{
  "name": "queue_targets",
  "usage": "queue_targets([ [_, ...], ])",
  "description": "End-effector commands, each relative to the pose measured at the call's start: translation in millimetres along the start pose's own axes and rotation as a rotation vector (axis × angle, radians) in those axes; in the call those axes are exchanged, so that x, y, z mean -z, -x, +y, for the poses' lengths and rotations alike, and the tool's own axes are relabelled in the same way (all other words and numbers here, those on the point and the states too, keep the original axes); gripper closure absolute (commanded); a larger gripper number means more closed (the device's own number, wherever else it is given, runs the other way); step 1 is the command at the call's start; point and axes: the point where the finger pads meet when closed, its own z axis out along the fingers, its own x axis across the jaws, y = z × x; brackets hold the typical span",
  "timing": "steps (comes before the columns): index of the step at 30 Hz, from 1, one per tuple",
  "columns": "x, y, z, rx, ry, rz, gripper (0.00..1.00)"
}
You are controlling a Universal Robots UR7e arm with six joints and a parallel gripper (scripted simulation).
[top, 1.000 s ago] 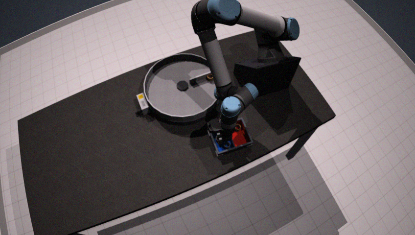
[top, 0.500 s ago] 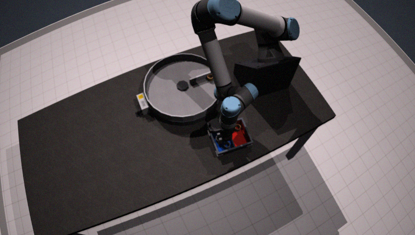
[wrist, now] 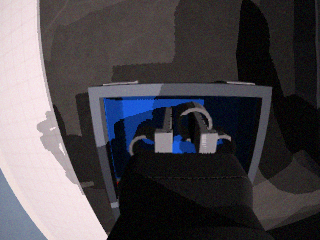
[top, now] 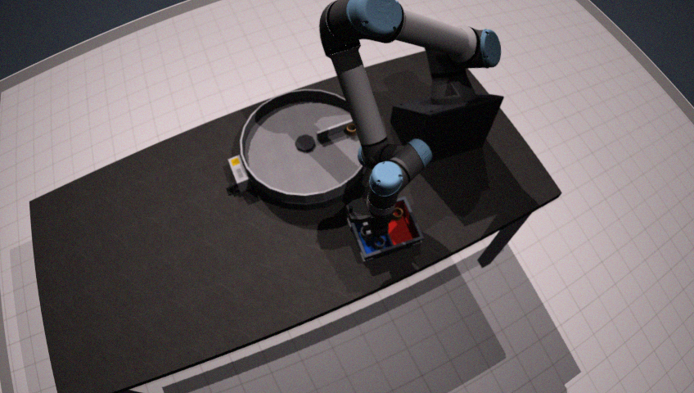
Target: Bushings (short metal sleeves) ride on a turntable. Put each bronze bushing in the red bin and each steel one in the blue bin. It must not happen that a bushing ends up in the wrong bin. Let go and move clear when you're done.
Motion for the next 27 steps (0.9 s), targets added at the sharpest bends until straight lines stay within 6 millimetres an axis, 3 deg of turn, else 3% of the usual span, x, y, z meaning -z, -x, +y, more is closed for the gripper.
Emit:
queue_targets([
  [1, 0.6, 0.1, -0.4, 0.0, -0.001, -0.001, 0.58],
  [27, 5.3, 0.1, -0.1, 0.0, -0.001, -0.001, 0.58],
])
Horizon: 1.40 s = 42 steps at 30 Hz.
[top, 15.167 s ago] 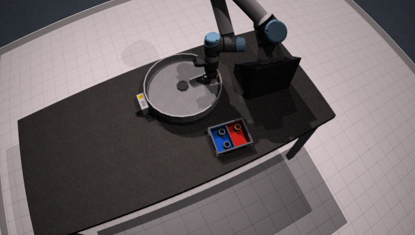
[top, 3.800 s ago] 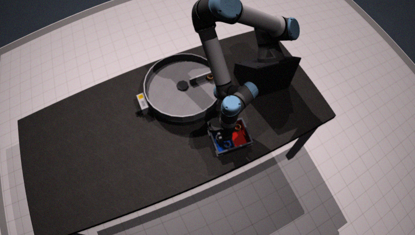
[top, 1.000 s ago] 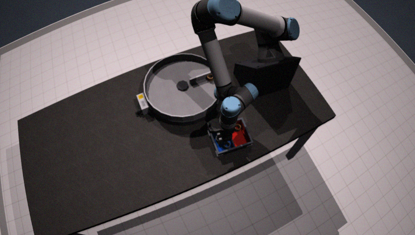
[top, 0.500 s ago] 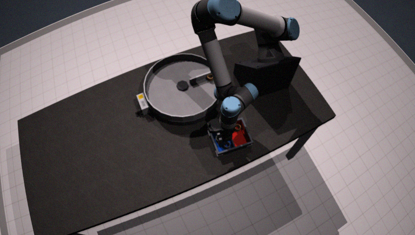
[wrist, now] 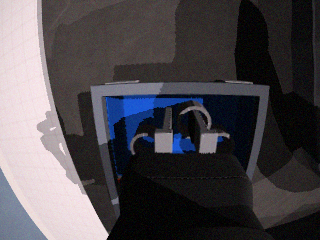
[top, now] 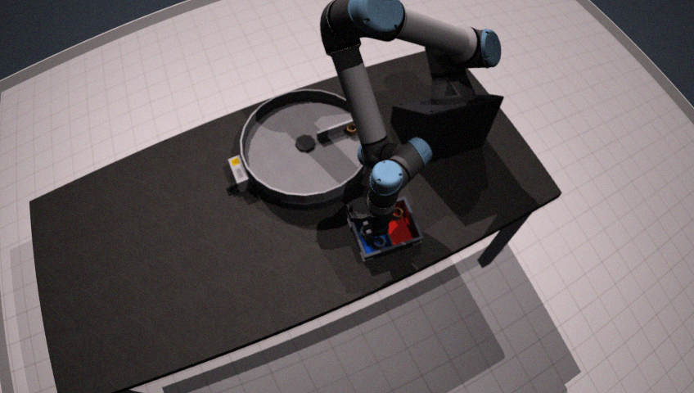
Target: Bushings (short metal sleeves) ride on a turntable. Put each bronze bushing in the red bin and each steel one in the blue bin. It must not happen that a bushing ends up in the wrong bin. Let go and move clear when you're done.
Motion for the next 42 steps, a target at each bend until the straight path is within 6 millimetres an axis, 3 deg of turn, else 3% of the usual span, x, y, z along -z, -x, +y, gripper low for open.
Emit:
queue_targets([
  [1, 1.2, 0.1, -0.4, 0.0, -0.001, -0.001, 0.58],
  [42, 12.8, 0.1, -0.4, 0.0, -0.001, -0.001, 0.58],
])
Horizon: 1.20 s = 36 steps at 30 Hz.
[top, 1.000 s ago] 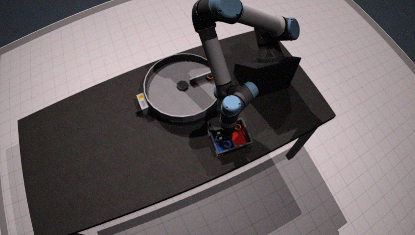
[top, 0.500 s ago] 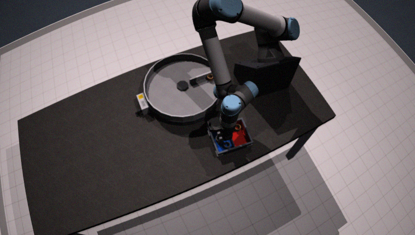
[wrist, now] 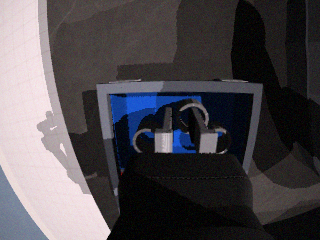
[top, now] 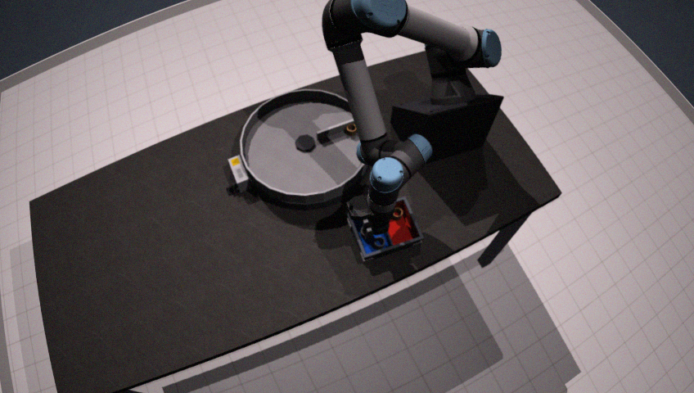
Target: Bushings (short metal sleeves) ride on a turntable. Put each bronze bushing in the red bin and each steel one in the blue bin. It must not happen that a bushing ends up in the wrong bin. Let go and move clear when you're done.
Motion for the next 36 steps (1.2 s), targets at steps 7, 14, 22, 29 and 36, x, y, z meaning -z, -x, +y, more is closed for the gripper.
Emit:
queue_targets([
  [7, 1.6, 0.1, -0.4, 0.0, -0.001, -0.001, 0.58],
  [14, 4.0, 0.1, -0.4, 0.0, -0.001, -0.001, 0.58],
  [22, 7.1, 0.1, -0.4, 0.0, -0.001, -0.001, 0.58],
  [29, 8.7, 0.1, -0.4, 0.0, -0.001, -0.001, 0.58],
  [36, 11.2, 0.1, -0.4, 0.0, -0.001, -0.001, 0.58],
])
